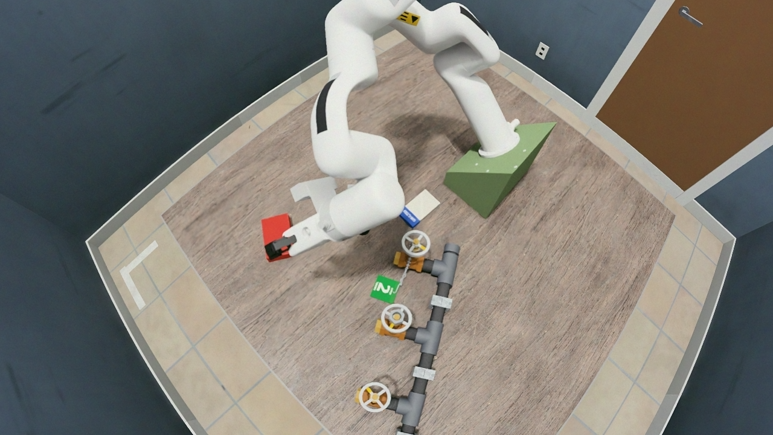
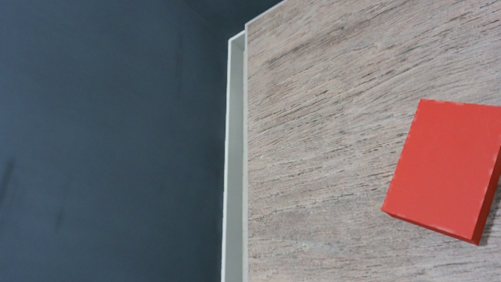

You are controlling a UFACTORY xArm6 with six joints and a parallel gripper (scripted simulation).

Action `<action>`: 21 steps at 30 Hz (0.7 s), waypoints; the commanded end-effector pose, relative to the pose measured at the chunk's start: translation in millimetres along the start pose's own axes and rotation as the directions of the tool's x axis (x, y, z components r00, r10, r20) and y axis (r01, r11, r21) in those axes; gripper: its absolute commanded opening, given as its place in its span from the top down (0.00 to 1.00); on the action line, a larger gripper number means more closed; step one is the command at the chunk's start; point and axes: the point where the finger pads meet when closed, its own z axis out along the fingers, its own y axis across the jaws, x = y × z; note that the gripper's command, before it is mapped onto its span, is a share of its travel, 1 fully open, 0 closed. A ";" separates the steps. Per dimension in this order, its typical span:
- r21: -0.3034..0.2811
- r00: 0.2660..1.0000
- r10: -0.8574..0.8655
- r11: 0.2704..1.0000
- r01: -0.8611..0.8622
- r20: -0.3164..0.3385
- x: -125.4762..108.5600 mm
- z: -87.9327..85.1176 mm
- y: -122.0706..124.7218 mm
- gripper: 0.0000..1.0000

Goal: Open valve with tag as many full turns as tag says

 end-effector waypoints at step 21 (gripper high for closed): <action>0.001 1.000 -0.010 1.000 0.010 0.007 -0.5 -1.6 -0.5 0.00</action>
